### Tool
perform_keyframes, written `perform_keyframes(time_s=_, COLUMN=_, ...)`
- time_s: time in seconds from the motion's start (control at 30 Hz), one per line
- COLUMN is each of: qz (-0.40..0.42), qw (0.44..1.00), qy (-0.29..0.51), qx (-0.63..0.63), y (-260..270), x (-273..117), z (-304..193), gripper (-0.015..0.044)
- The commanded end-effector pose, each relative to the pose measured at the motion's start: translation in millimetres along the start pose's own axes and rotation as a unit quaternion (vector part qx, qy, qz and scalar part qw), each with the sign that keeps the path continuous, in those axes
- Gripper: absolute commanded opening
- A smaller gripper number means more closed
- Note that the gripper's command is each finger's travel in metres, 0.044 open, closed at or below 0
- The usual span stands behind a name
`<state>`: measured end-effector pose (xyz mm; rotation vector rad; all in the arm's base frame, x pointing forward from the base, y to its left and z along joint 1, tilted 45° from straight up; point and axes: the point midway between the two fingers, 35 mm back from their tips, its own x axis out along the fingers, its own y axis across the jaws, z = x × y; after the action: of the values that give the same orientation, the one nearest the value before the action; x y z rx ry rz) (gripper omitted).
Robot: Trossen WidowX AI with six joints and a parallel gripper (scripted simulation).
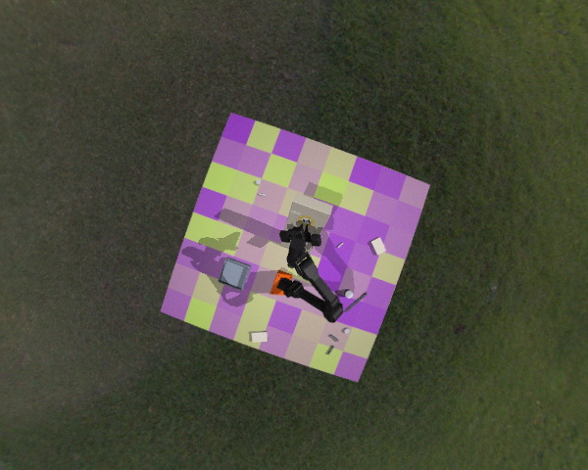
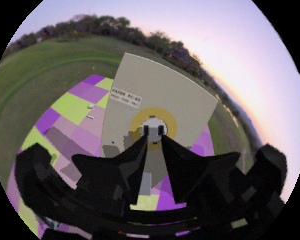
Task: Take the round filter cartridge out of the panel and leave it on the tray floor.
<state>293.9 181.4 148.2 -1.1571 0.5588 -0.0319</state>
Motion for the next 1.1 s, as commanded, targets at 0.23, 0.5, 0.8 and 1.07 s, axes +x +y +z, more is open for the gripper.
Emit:
perform_keyframes(time_s=0.23, qz=-0.001, qw=1.000, qy=-0.001, qx=-0.006, y=0, x=17, z=-2, gripper=0.0092)
perform_keyframes(time_s=0.5, qz=-0.001, qw=1.000, qy=-0.001, qx=-0.006, y=1, x=20, z=-4, gripper=0.0092)
perform_keyframes(time_s=0.8, qz=-0.001, qw=1.000, qy=-0.001, qx=-0.006, y=1, x=20, z=-3, gripper=0.0092)
perform_keyframes(time_s=1.07, qz=-0.001, qw=1.000, qy=-0.001, qx=-0.006, y=0, x=20, z=-2, gripper=0.0092)
